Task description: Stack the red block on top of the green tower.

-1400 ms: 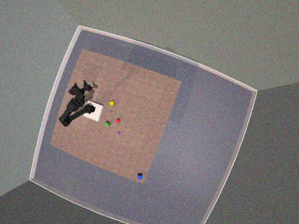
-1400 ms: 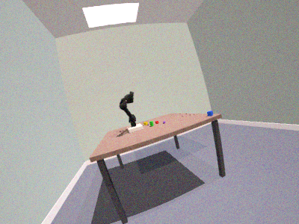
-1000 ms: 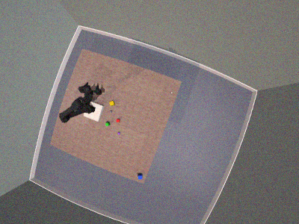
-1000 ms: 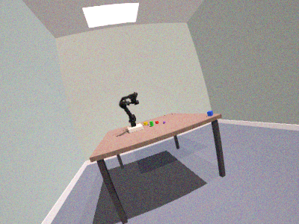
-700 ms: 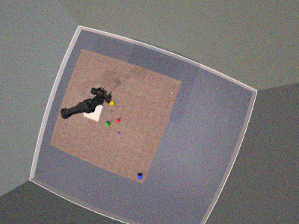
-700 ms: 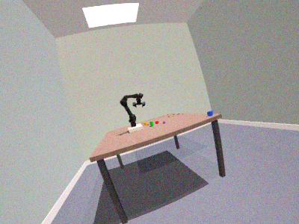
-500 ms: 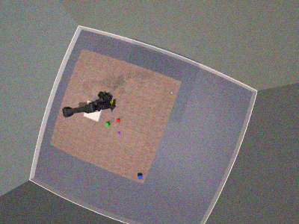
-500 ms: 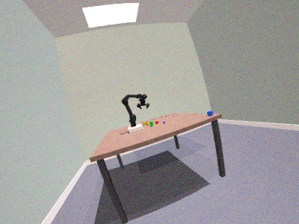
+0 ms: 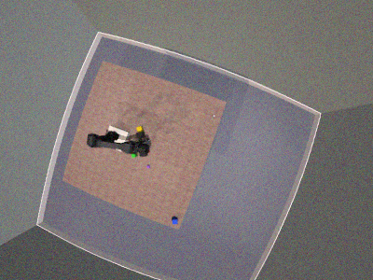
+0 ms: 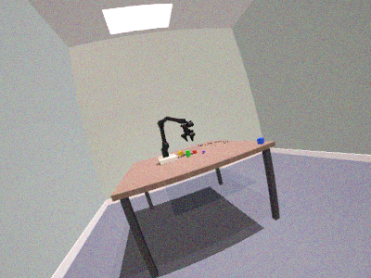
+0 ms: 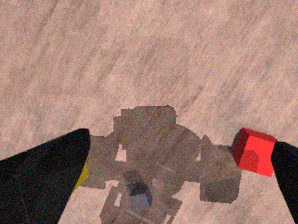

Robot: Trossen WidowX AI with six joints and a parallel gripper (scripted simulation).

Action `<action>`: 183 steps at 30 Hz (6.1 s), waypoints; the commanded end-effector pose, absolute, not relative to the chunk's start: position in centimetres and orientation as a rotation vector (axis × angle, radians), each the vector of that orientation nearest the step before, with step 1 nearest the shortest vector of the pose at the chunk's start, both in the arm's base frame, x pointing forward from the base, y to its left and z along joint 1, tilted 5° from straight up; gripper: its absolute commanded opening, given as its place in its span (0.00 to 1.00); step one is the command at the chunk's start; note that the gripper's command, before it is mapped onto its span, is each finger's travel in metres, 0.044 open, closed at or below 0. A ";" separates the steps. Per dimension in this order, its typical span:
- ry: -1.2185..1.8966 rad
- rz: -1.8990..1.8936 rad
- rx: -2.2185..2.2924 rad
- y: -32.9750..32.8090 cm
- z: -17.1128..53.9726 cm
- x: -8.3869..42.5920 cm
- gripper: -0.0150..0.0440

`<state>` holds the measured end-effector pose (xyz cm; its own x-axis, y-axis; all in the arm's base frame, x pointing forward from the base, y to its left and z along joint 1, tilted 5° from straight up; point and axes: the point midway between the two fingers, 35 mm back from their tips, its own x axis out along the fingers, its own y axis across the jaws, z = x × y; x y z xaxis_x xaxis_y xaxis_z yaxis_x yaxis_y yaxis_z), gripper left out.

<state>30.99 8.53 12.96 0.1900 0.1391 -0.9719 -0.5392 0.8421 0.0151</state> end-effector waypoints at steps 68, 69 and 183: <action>1.492 0.223 -0.350 0.4 1.1 32.8 1.00; 1.492 0.223 -0.350 0.4 1.1 32.8 0.96; 1.502 0.218 -0.357 -8.0 7.3 23.6 0.25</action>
<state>23.55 -8.02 7.36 0.0613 -0.0827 -0.9947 -0.3534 0.9302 -0.0991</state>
